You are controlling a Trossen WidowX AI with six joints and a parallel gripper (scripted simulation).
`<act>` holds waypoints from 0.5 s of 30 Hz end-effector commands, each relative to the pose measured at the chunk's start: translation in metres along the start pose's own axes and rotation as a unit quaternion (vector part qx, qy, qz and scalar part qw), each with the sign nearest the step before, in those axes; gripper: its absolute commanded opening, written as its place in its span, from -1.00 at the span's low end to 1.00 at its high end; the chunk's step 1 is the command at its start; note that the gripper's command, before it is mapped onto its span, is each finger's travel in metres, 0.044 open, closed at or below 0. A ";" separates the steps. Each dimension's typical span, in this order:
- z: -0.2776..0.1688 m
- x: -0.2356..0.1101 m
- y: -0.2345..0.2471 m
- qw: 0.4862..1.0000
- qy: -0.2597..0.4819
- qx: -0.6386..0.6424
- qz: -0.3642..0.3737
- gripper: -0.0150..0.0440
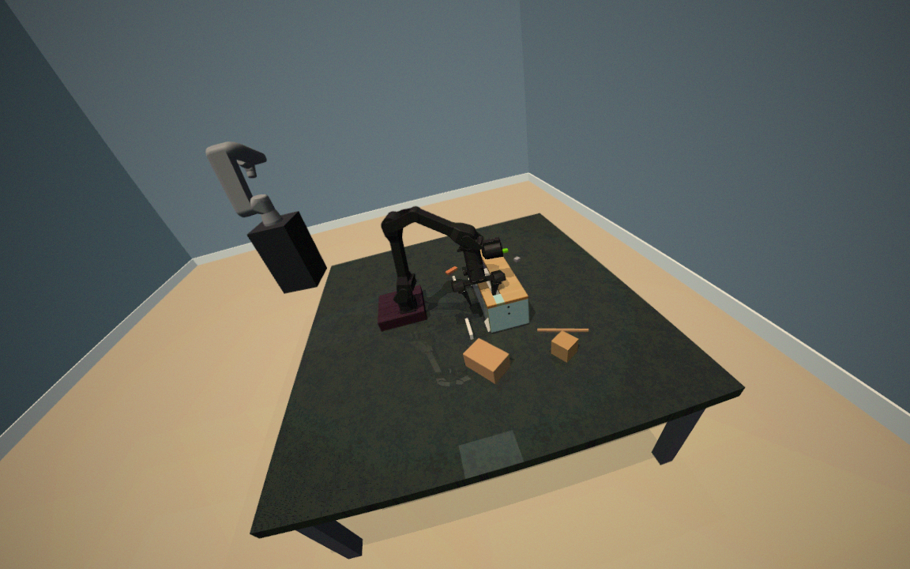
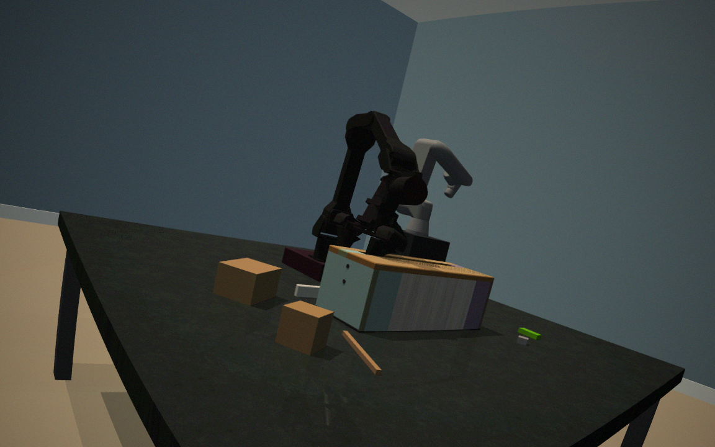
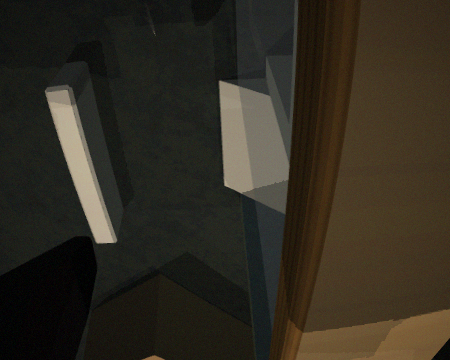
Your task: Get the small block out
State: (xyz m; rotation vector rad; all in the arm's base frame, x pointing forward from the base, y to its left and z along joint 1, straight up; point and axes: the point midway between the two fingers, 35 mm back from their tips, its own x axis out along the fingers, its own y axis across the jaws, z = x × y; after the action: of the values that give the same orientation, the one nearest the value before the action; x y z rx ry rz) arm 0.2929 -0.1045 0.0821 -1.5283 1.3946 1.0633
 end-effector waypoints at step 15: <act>-0.019 -0.053 -0.001 1.000 0.000 0.000 -0.002 0.86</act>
State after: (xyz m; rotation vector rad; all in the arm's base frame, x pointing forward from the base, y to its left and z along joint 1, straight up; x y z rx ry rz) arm 0.2926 -0.1044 0.1388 -1.5302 1.3915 1.0613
